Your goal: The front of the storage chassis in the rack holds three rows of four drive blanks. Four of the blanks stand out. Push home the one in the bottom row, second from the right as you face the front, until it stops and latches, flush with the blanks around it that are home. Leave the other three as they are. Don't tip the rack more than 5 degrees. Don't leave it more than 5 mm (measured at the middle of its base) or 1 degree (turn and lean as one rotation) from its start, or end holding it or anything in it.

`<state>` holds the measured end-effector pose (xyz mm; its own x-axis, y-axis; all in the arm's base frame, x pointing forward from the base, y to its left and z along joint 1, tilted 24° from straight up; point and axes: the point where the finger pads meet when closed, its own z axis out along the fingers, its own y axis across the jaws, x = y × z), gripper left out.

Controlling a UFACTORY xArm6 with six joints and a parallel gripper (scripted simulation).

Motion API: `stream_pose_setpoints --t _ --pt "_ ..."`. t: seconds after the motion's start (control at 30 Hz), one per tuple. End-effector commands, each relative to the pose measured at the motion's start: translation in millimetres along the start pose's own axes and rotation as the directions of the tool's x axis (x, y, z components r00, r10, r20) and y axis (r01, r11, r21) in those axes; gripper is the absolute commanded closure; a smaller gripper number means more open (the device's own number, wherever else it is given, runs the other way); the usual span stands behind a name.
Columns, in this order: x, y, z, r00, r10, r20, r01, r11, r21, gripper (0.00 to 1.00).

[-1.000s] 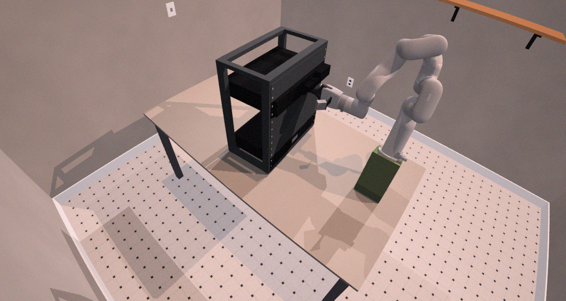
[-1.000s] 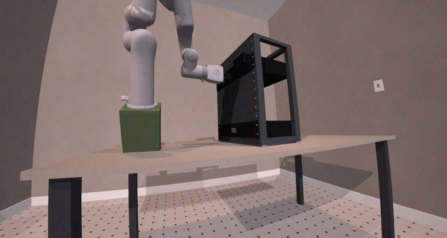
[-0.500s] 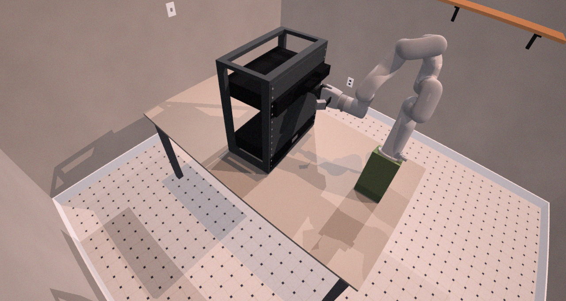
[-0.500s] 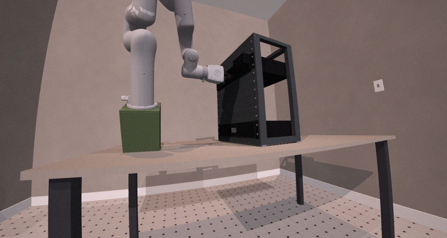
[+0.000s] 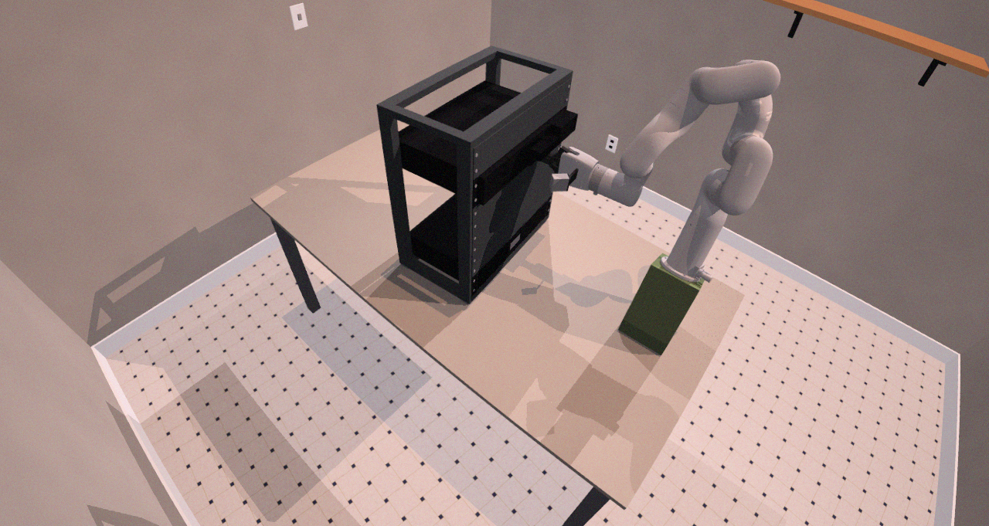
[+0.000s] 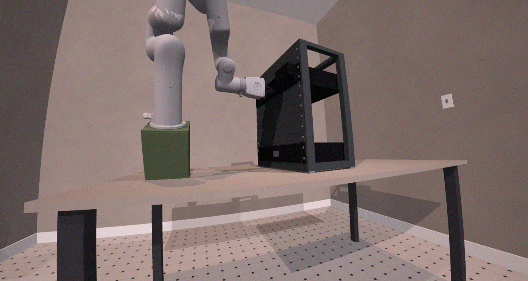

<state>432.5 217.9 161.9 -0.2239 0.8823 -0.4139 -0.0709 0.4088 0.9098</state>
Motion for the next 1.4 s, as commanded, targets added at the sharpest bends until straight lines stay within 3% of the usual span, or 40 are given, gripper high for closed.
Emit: stream_pose_setpoints --t 0.0,1.1,1.37 --pt "-0.1 1.6 1.0 1.0 0.001 0.001 -0.001 1.0 -0.003 1.0" --pt "-0.4 1.7 6.8 1.0 0.001 0.001 -0.001 1.0 -0.003 1.0" --pt "-0.4 1.7 -1.9 1.0 0.001 0.001 -0.001 1.0 -0.003 1.0"
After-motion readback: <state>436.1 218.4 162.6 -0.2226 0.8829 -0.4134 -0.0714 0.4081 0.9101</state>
